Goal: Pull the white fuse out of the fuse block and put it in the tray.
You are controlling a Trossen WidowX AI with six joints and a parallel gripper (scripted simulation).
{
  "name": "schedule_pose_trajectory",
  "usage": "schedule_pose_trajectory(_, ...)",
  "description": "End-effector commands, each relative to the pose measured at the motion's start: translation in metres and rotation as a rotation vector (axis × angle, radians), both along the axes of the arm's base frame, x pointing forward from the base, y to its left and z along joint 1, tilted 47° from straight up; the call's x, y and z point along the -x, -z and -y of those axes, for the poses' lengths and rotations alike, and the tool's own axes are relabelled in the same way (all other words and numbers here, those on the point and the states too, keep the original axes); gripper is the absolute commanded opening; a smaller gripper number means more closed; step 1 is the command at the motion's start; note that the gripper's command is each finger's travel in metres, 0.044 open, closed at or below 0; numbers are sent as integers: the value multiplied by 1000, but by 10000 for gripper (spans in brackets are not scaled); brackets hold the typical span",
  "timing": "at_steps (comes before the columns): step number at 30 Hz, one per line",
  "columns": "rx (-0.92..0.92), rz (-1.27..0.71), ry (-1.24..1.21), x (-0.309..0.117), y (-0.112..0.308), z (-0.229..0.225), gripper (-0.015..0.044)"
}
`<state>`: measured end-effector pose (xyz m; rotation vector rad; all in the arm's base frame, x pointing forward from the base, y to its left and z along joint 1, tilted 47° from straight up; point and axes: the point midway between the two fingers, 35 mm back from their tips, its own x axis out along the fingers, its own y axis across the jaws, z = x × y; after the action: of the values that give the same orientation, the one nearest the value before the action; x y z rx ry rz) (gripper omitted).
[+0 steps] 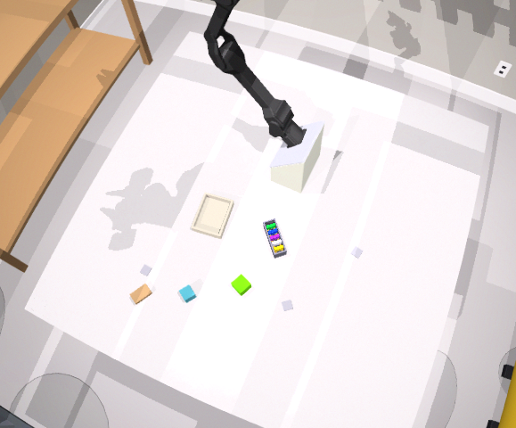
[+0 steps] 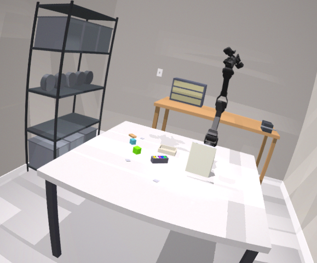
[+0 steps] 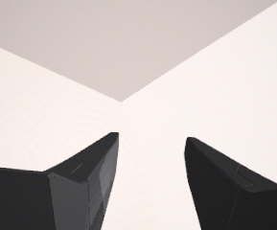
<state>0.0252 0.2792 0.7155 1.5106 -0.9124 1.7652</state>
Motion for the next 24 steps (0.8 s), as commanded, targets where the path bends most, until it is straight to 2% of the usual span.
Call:
schedule_pose_trajectory(1, 3, -2, 1, -1, 0, -1, 138)
schedule_pose_trajectory(4, 42, -28, 20, -15, 5, -12, 72)
schedule_pose_trajectory(18, 298, -211, 116, -111, 54, -81, 72)
schedule_pose_trajectory(24, 471, -354, 177, -168, 97, -121, 72)
